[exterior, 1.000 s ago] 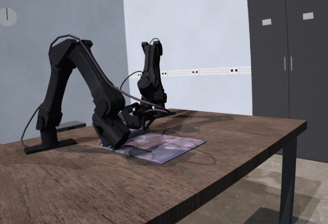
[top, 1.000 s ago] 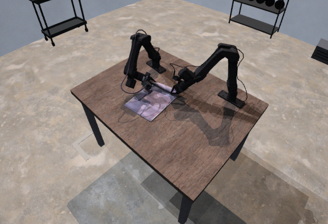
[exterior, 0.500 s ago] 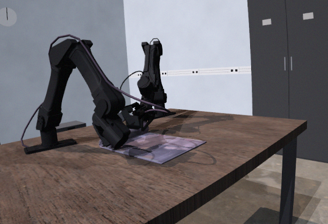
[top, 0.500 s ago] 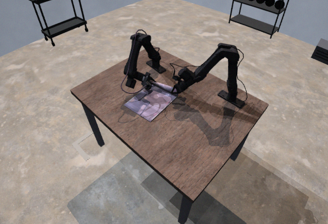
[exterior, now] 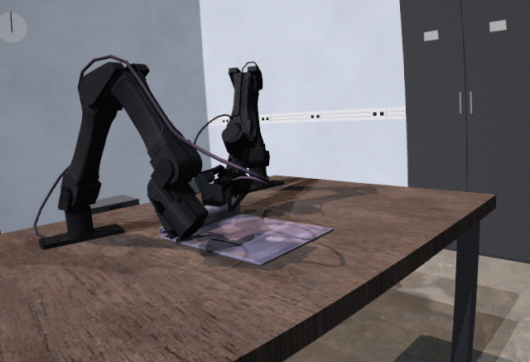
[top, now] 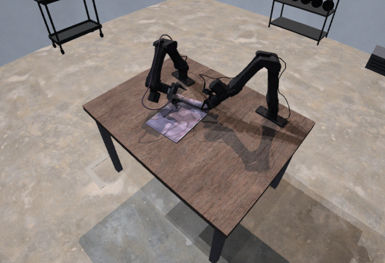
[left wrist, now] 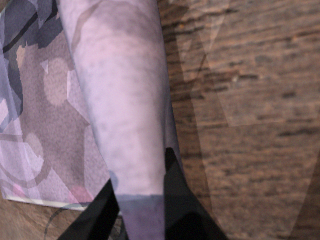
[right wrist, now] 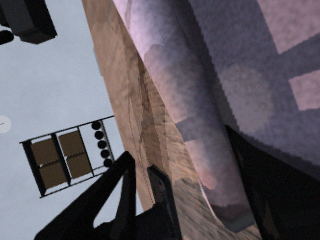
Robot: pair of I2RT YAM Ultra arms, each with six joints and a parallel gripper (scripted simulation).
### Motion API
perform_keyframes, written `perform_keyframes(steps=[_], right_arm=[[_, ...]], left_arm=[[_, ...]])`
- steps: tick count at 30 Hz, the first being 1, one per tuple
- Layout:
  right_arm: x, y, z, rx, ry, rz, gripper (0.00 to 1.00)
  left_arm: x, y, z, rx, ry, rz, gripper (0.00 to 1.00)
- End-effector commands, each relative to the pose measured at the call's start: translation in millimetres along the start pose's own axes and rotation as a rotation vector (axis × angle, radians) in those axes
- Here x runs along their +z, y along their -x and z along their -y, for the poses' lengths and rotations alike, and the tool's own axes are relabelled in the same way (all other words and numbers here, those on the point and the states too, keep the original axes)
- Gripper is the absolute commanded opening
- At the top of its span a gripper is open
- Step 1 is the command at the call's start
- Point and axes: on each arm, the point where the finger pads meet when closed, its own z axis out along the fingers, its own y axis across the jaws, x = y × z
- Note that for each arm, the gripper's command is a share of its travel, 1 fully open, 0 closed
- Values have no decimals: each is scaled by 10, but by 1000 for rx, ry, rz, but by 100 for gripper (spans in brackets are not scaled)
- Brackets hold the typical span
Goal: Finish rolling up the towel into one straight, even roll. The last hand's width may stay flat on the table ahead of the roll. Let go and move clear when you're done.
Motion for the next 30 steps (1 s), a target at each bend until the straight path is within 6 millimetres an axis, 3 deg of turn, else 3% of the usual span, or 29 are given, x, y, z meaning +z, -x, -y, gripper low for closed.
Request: perform_keyframes(steps=[1, 7, 18, 30], right_arm=[[-121, 97, 120, -79, -74, 17, 85], [-209, 95, 113, -79, -74, 17, 85], [-767, 84, 72, -79, -74, 17, 85], [-769, 89, 29, -162, -175, 23, 88]], left_arm=[[4, 26, 25, 4, 1, 13, 21], [2, 27, 24, -8, -13, 13, 21], [-13, 39, 17, -133, -164, 13, 21], [-35, 57, 7, -318, -387, 12, 21]])
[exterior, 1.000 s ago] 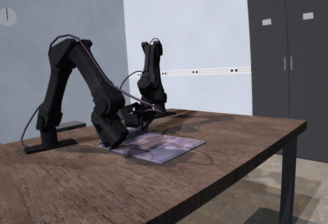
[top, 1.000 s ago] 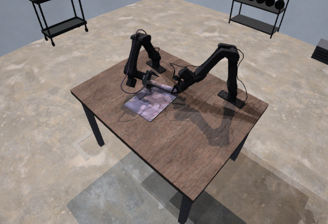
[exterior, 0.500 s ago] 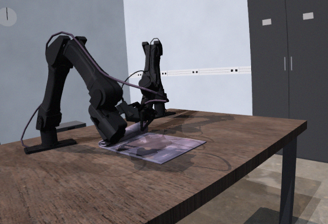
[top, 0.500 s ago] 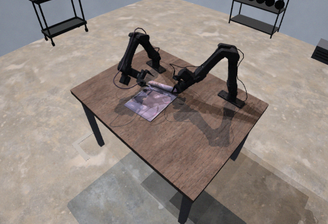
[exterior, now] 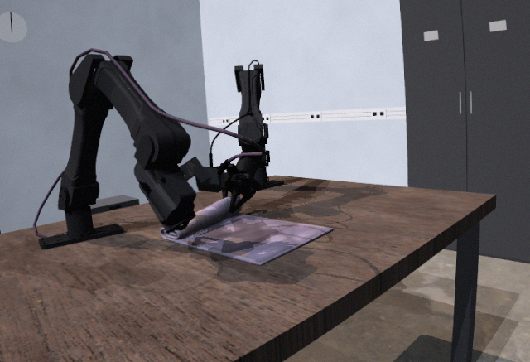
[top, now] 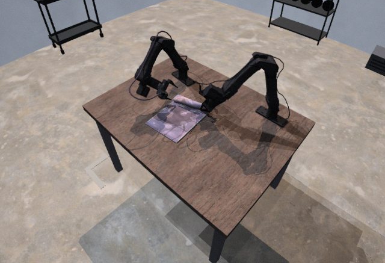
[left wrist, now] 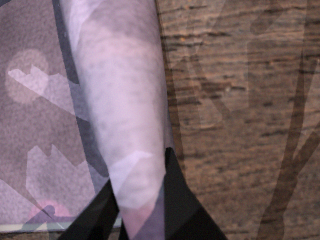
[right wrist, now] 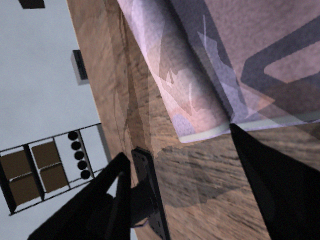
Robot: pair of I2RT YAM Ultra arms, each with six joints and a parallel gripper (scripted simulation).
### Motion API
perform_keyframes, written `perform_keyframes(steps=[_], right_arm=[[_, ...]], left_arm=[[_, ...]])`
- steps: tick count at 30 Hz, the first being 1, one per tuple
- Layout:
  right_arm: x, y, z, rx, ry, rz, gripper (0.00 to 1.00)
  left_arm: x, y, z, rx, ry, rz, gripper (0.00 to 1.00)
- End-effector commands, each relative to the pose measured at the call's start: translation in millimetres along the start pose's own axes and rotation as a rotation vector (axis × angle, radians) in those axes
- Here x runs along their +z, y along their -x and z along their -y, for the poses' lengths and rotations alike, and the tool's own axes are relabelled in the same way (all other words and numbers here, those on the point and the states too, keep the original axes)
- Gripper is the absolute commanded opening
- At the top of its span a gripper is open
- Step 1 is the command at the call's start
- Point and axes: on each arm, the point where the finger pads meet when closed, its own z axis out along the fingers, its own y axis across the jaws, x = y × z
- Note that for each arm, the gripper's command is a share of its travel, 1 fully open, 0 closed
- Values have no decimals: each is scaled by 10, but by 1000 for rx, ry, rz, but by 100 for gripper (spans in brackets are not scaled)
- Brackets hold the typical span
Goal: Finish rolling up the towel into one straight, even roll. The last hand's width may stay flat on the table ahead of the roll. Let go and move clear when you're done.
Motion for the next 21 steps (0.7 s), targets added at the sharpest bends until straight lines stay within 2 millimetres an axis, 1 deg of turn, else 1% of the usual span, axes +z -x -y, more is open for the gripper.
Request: perform_keyframes(steps=[1, 5, 7, 15, 21], right_arm=[[-80, 99, -60, -122, -79, 6, 88], [-21, 110, -118, -233, -212, 17, 90], [-21, 110, -118, -233, -212, 17, 90], [117, 134, -255, -490, -522, 42, 93], [205, 150, -343, -654, -721, 58, 95]], left_arm=[[-28, 43, 78, -100, -154, -5, 21], [-38, 51, 78, -181, -250, -6, 21], [-38, 51, 78, -181, -250, -6, 21], [-57, 67, 78, -332, -428, -9, 21], [-68, 77, 78, -421, -533, -10, 21]])
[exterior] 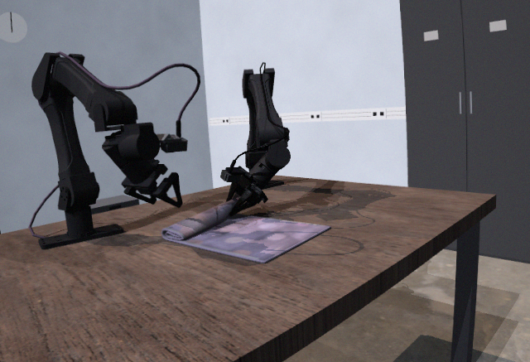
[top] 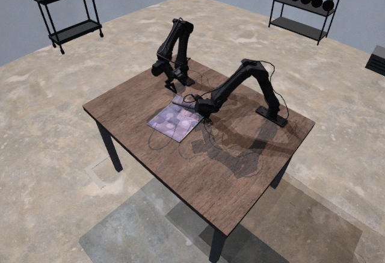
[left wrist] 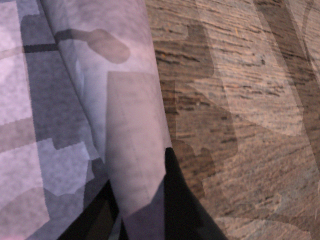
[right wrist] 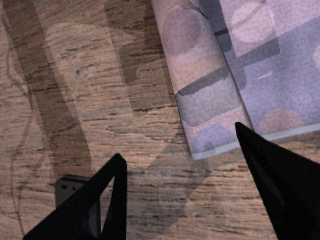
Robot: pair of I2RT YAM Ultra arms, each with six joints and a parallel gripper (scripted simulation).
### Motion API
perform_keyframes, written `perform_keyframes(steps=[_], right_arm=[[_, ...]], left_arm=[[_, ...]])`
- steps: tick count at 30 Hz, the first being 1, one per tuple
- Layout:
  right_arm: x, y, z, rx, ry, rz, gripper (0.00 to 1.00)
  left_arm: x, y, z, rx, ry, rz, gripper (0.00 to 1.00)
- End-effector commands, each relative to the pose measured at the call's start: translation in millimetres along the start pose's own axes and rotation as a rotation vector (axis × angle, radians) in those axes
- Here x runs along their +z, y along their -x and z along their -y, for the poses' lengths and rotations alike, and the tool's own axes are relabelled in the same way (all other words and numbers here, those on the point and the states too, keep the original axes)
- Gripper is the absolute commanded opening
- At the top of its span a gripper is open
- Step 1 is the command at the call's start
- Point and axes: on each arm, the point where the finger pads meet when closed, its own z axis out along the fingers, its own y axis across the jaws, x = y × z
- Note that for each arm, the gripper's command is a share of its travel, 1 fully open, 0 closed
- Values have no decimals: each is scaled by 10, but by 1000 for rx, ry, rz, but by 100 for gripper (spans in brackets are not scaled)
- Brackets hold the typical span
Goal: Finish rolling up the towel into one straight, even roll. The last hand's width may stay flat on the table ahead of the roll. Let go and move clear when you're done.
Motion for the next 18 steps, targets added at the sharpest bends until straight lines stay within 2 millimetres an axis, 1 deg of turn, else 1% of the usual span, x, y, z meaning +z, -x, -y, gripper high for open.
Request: perform_keyframes(steps=[1, 3, 7, 12, 18], right_arm=[[45, 92, 169, -127, -213, 29, 96], [45, 92, 169, -127, -213, 29, 96], [57, 115, 135, -182, -281, 31, 97], [59, 118, 131, -189, -290, 31, 98], [93, 100, 231, -227, -260, 40, 98]], left_arm=[[-56, 41, 144, -74, -136, -12, 21], [-56, 41, 144, -74, -136, -12, 21], [-60, 44, 147, -110, -179, -13, 21], [-62, 46, 148, -128, -200, -13, 21], [-4, -3, 102, -128, -200, -13, 21]])
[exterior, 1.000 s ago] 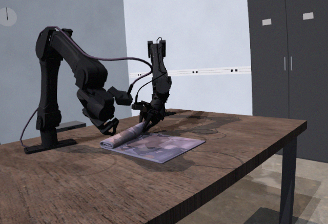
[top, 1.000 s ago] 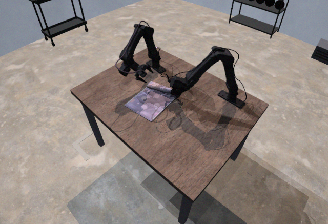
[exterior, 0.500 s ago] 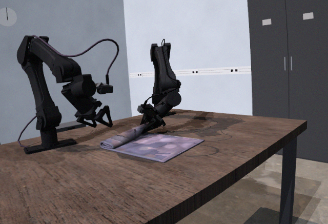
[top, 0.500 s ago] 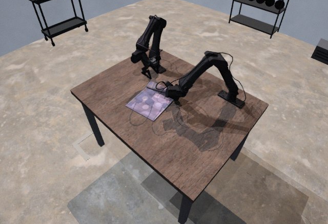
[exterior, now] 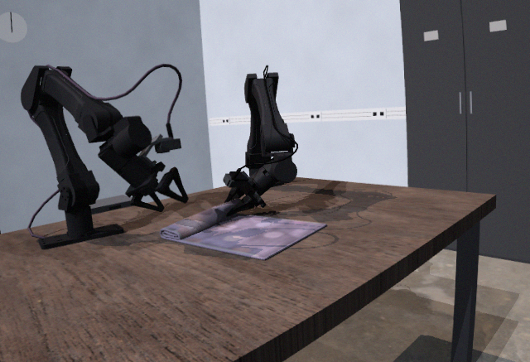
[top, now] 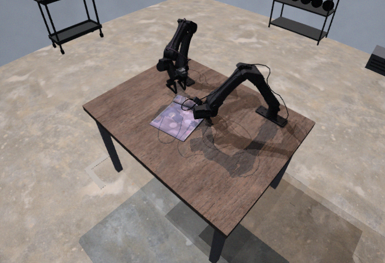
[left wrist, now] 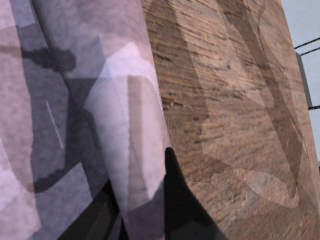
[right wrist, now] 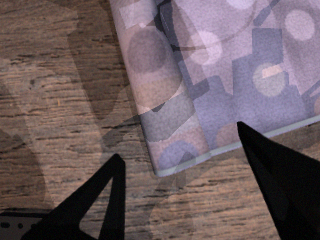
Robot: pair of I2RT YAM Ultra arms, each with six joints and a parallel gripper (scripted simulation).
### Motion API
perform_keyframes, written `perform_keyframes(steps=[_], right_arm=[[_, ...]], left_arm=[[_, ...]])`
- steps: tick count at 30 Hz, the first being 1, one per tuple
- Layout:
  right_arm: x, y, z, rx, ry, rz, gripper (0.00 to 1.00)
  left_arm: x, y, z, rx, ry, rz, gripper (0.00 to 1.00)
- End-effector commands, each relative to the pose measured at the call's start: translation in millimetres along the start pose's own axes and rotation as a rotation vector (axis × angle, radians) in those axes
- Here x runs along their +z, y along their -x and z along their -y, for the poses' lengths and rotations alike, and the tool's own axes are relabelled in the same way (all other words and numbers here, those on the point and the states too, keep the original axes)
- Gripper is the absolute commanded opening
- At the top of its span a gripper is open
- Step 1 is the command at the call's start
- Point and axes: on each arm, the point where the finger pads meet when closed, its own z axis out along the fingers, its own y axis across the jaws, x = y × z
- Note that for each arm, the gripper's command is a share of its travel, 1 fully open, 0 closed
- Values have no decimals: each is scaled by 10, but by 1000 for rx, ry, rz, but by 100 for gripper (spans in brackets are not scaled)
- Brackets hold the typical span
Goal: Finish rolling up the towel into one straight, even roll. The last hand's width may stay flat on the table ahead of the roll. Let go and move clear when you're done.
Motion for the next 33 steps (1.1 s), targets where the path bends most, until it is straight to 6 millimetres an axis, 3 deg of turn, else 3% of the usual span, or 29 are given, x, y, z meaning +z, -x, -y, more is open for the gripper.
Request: perform_keyframes(steps=[1, 8, 23, 30, 33], right_arm=[[27, 37, 123, -39, -11, 28, 98], [78, 2, 137, -51, -1, 33, 98], [439, -268, -53, -48, -4, 32, 98], [496, -236, 13, -48, -4, 32, 98], [504, -243, 10, -48, -4, 32, 85]], left_arm=[[-45, 70, 26, 12, -28, 17, 21], [-27, 56, 5, 12, -28, 17, 21], [-27, 56, 5, 12, -28, 17, 21], [-27, 56, 5, 12, -28, 17, 21], [-27, 56, 5, 12, -28, 17, 21]])
